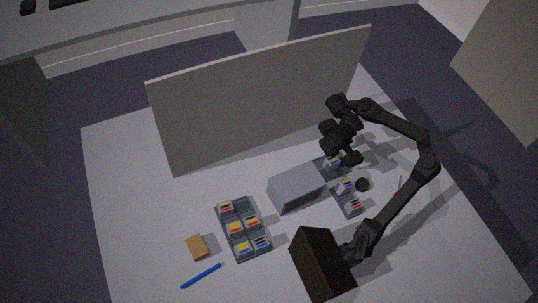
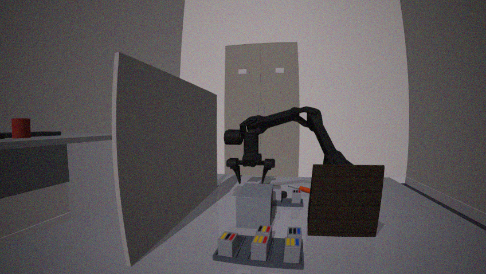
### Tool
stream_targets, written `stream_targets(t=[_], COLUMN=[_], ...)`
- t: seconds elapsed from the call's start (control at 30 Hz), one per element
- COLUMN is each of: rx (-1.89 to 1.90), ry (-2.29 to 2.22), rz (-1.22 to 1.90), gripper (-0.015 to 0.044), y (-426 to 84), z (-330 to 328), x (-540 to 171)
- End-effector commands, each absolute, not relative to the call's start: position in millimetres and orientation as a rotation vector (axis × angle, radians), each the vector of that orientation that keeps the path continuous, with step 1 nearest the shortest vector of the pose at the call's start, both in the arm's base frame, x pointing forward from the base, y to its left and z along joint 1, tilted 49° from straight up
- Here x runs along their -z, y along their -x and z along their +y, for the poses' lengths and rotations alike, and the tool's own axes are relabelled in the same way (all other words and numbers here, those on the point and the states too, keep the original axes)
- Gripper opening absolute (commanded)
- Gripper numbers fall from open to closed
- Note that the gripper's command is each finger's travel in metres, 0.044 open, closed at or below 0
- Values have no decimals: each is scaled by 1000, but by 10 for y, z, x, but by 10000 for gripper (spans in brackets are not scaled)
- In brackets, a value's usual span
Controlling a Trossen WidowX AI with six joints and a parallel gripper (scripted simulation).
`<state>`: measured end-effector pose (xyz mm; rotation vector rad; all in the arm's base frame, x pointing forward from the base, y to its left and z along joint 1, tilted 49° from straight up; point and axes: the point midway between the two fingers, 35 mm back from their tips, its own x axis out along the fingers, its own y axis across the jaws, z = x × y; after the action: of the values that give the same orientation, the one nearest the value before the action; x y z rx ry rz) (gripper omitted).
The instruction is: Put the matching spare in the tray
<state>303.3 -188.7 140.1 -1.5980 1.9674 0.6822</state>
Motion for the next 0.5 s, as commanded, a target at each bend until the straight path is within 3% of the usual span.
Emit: stream_targets(t=[0.0, 0.47], rx=[-678, -675], ry=[1608, 1622], rz=[1967, 1956], gripper=[440, 440], y=[-3101, -3113], z=[-1458, -1473], x=[-1790, -1771])
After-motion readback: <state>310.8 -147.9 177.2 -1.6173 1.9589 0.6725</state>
